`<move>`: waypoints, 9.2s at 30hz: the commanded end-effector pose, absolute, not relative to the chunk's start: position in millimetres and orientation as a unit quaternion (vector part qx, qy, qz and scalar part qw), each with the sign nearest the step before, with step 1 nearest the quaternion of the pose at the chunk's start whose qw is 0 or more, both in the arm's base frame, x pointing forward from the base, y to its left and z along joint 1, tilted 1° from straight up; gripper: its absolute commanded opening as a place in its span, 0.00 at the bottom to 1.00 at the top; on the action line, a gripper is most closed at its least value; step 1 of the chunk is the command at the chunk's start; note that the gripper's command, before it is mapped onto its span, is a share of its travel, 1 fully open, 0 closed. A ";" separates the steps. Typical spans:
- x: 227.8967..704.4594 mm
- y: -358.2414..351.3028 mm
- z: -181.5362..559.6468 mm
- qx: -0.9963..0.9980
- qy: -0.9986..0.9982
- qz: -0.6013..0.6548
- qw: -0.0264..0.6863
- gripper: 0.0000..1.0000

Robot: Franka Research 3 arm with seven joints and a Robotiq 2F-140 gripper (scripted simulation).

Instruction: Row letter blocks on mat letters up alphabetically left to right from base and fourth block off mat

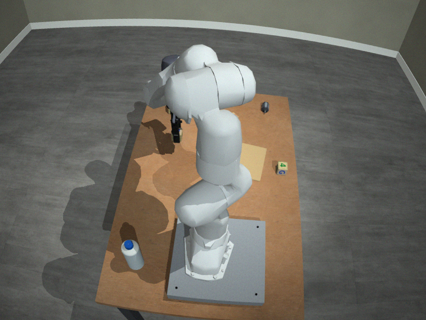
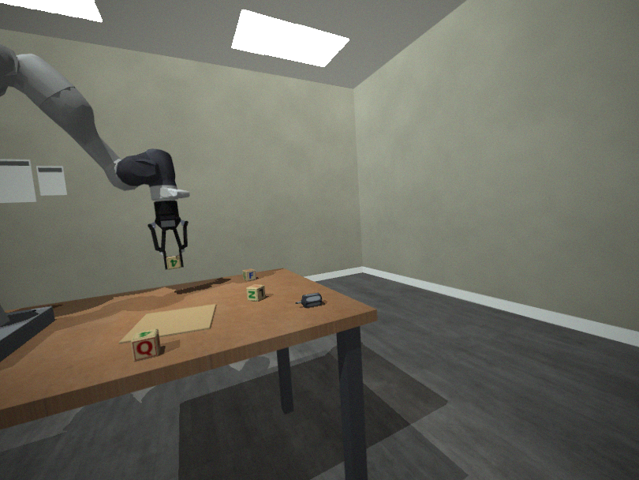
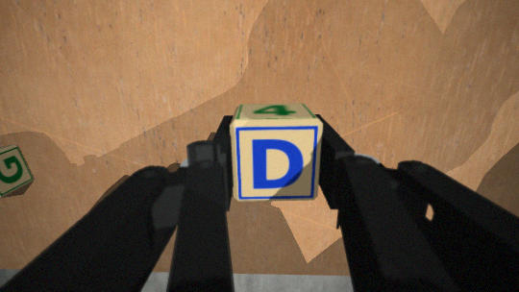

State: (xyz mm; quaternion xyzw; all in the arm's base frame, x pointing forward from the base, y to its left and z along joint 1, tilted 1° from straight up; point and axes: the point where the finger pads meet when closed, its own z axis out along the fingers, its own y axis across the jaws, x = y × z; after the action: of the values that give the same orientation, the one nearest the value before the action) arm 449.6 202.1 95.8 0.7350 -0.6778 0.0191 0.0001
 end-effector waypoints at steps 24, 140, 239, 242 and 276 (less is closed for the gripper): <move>465.8 154.7 98.3 0.841 -0.540 0.015 0.001 0.33; 476.2 -26.8 83.8 0.995 -0.102 0.005 0.004 0.33; 481.6 -26.7 -0.1 0.995 -0.100 0.005 0.004 0.33; 481.6 -26.7 -0.1 0.995 -0.100 0.005 0.004 0.33; 479.4 -26.7 -0.1 0.995 -0.101 0.005 0.004 0.33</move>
State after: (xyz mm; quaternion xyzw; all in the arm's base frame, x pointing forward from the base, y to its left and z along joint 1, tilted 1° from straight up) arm 479.0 -26.8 -0.9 0.9948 -0.1017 0.0037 0.0039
